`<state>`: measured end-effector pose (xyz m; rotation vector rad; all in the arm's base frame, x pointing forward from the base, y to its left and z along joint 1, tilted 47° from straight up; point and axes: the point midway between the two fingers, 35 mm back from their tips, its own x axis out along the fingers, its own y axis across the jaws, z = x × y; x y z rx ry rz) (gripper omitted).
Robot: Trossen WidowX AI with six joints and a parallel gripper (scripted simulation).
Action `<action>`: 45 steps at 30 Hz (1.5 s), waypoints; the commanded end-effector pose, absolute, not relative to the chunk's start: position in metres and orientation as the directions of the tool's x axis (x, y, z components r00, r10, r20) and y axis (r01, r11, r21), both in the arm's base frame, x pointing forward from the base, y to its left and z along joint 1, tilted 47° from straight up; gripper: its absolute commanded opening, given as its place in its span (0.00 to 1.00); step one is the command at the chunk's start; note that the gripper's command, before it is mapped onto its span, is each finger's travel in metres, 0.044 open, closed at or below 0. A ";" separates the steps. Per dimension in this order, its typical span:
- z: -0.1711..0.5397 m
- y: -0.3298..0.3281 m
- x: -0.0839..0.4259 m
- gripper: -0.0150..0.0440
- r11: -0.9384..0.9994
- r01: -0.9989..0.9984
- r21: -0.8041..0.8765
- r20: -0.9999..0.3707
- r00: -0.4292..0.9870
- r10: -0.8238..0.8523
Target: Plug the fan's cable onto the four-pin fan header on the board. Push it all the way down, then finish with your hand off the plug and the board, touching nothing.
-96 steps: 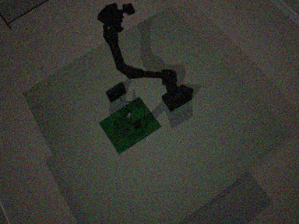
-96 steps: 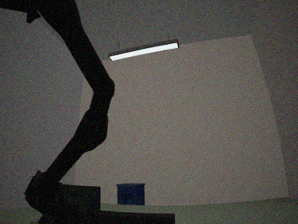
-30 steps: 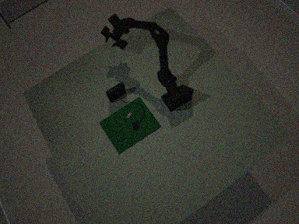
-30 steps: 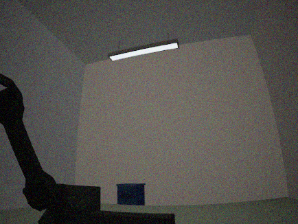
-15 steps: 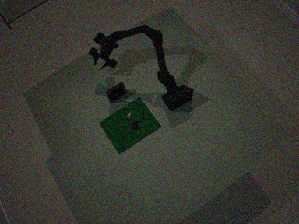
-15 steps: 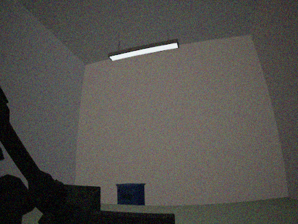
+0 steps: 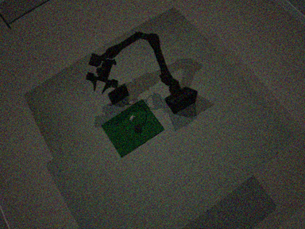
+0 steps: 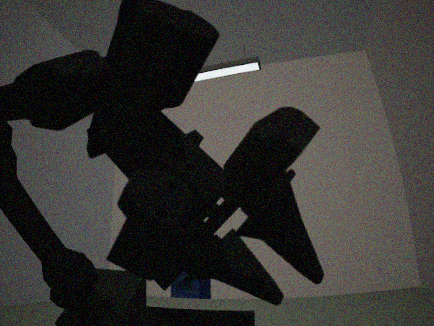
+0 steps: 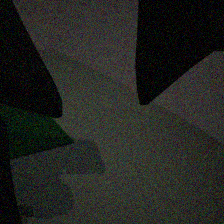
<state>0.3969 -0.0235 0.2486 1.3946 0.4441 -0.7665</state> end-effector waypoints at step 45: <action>-0.019 0.073 0.292 0.61 -0.053 0.976 0.212 -0.835 0.153 -0.528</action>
